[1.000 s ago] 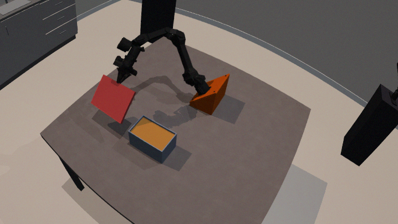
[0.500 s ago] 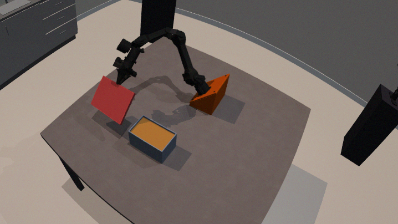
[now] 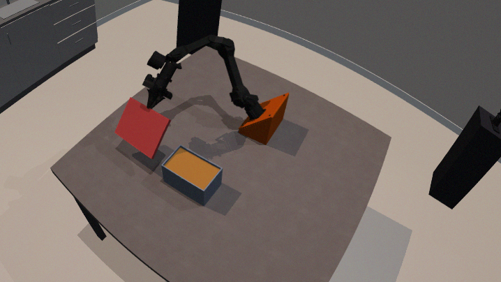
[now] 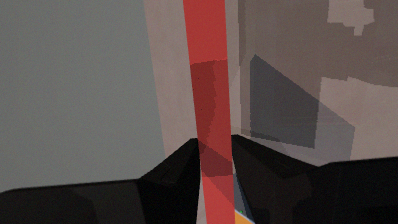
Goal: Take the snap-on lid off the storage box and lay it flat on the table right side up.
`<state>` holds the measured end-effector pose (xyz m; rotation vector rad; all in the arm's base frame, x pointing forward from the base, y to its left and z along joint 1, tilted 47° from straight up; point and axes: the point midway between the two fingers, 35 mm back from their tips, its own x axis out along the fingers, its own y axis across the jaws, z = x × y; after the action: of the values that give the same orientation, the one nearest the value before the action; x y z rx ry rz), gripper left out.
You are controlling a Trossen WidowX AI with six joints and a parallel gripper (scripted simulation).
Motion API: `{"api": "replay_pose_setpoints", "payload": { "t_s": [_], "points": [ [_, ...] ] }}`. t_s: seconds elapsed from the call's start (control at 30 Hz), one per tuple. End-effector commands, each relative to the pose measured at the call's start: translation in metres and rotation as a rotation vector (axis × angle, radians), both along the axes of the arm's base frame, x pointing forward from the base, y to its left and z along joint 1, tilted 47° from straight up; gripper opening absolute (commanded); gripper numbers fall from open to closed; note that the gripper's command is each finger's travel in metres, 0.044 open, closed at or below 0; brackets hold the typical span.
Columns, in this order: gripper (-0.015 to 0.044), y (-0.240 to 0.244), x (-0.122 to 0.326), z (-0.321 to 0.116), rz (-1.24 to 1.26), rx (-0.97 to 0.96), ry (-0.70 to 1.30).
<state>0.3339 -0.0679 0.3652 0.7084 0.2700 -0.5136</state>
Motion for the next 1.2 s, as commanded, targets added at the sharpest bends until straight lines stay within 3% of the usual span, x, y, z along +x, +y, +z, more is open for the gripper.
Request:
{"api": "replay_pose_setpoints", "payload": {
  "t_s": [0.0,1.17],
  "points": [
    [0.0,0.0,0.001,-0.002,0.013,0.001,-0.003],
    [0.0,-0.019,0.004,-0.02,0.013,-0.001,-0.004]
  ]
}}
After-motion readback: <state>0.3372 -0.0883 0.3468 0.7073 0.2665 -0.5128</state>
